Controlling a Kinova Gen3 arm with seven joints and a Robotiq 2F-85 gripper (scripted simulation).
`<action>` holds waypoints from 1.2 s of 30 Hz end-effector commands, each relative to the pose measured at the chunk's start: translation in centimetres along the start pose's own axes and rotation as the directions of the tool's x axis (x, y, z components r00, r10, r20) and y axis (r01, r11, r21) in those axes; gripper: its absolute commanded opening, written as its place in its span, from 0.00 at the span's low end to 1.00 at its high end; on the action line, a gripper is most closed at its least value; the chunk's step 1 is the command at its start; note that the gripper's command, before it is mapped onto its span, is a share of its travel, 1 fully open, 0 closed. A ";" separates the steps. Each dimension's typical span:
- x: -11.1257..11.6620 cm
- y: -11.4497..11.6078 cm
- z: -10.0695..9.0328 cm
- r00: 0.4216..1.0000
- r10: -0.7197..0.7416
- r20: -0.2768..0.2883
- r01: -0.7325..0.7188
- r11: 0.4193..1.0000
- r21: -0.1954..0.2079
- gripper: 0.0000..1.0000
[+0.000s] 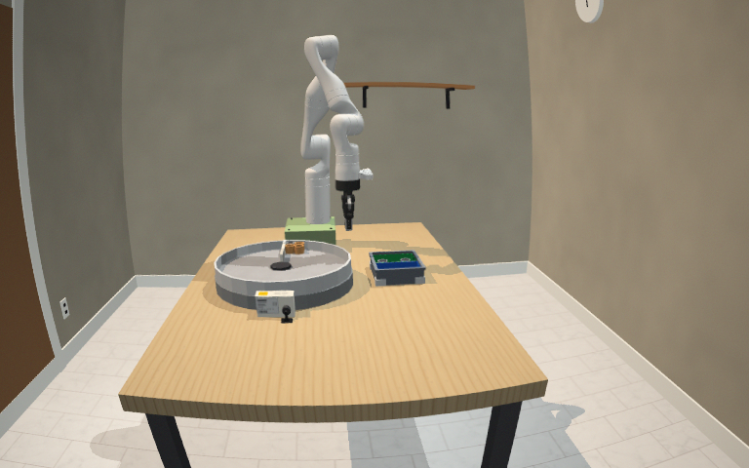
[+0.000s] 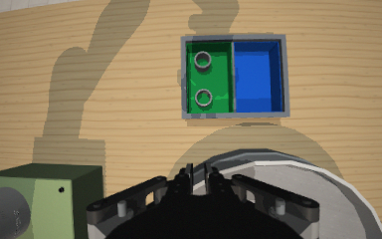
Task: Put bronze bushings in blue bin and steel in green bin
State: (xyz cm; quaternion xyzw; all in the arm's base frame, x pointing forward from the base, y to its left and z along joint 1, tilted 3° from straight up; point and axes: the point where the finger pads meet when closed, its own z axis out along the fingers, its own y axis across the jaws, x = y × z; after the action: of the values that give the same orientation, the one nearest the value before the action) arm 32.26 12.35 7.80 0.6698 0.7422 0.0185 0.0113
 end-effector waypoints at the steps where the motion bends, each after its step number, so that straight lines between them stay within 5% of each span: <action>1: -1.3 0.1 -0.2 1.000 0.025 0.000 -0.025 1.000 -0.004 0.14; 5: -5.5 -0.7 -0.1 1.000 0.026 0.000 -0.026 1.000 -0.004 0.14; 8: -5.5 -0.7 -0.1 1.000 0.026 0.000 -0.026 1.000 -0.004 0.14; 13: -10.7 -1.8 0.1 1.000 0.026 -0.001 -0.026 1.000 -0.005 0.14; 18: -10.7 -1.8 0.1 1.000 0.026 -0.001 -0.026 1.000 -0.005 0.14; 23: -16.0 -2.8 0.3 1.000 0.026 -0.001 -0.026 1.000 -0.005 0.14; 36: -15.9 -2.8 0.6 1.000 0.024 -0.001 -0.024 1.000 -0.005 0.14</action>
State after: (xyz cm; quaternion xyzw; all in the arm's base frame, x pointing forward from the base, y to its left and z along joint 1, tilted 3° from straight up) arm 31.10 -3.78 7.16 0.6788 0.7339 0.0210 0.0128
